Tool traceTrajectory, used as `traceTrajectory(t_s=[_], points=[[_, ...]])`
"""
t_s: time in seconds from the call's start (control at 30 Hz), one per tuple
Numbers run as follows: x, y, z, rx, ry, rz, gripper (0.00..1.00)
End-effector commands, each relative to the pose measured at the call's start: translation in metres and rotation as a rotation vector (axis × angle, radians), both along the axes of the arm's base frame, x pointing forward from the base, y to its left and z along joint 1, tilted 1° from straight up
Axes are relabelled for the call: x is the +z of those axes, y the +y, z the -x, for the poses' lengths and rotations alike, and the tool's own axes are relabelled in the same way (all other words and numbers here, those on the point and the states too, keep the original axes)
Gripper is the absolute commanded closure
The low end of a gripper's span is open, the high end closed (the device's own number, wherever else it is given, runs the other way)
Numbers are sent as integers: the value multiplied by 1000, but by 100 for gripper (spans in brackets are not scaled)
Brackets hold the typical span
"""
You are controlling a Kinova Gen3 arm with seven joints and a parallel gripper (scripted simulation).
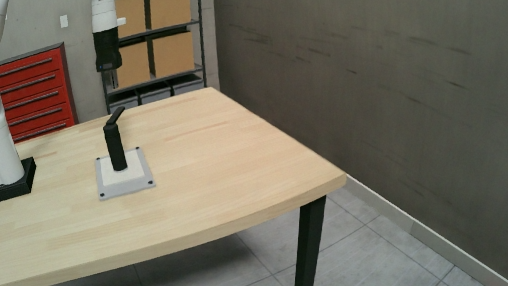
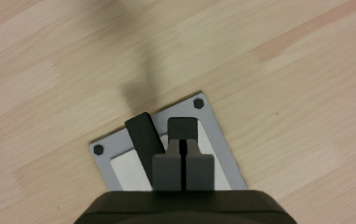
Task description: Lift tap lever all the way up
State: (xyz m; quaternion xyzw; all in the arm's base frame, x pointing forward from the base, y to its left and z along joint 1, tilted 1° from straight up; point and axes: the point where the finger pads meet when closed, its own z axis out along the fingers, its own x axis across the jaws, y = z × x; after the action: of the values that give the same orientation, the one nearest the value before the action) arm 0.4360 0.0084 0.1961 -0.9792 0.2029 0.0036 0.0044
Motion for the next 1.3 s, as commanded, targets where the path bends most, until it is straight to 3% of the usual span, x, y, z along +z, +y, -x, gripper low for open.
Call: traceTrajectory(t_s=[0.0,0.87,0.9,1.27], points=[[1,0,0,0,-2,0,100],[1,0,0,0,-2,0,100],[1,0,0,0,-2,0,0],[1,0,0,0,-2,0,0]])
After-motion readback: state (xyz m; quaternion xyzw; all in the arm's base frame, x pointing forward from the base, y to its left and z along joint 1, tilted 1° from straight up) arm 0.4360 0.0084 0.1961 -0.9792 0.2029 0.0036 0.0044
